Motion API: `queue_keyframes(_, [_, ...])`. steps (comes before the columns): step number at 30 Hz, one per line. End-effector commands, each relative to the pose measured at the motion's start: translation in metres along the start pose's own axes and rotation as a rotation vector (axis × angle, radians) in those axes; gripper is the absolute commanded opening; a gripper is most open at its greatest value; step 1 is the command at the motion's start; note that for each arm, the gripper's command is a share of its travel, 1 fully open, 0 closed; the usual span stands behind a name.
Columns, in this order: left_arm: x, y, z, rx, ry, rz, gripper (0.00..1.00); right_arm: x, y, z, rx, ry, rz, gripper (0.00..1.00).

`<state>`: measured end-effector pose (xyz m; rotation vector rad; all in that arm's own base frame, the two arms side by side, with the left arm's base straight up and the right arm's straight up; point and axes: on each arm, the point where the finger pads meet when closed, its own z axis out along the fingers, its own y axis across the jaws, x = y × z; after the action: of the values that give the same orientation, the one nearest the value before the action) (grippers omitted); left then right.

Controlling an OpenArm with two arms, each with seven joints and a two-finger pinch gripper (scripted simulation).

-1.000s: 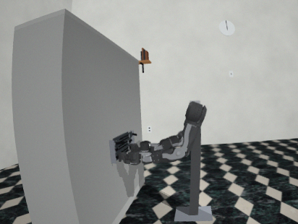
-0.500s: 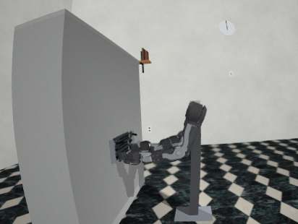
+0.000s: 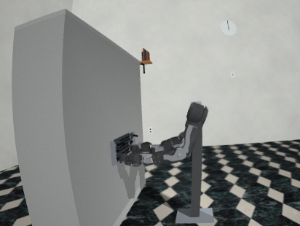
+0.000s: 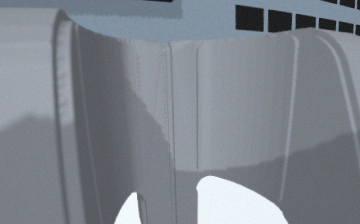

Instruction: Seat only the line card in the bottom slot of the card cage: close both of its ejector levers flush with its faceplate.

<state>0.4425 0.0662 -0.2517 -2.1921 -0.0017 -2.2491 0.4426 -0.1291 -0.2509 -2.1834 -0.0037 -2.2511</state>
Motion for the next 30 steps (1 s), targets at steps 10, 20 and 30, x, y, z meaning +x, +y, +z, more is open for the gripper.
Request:
queue_keyframes(10, [0.0038, -0.0015, 0.0094, -0.001, -0.026, 0.000, 0.00, 0.0030, 0.0015, 0.0093, -0.006, -0.030, -0.002, 0.00])
queue_keyframes(20, [0.0038, -0.0015, 0.0094, -0.001, -0.026, 0.000, 0.00, 0.0030, 0.0015, 0.0093, -0.006, -0.030, -0.002, 0.00])
queue_keyframes(30, [0.0039, -0.0015, 0.0049, -0.001, -0.026, 0.000, 0.00, 0.0031, 0.0015, 0.0049, -0.006, -0.030, -0.002, 0.00])
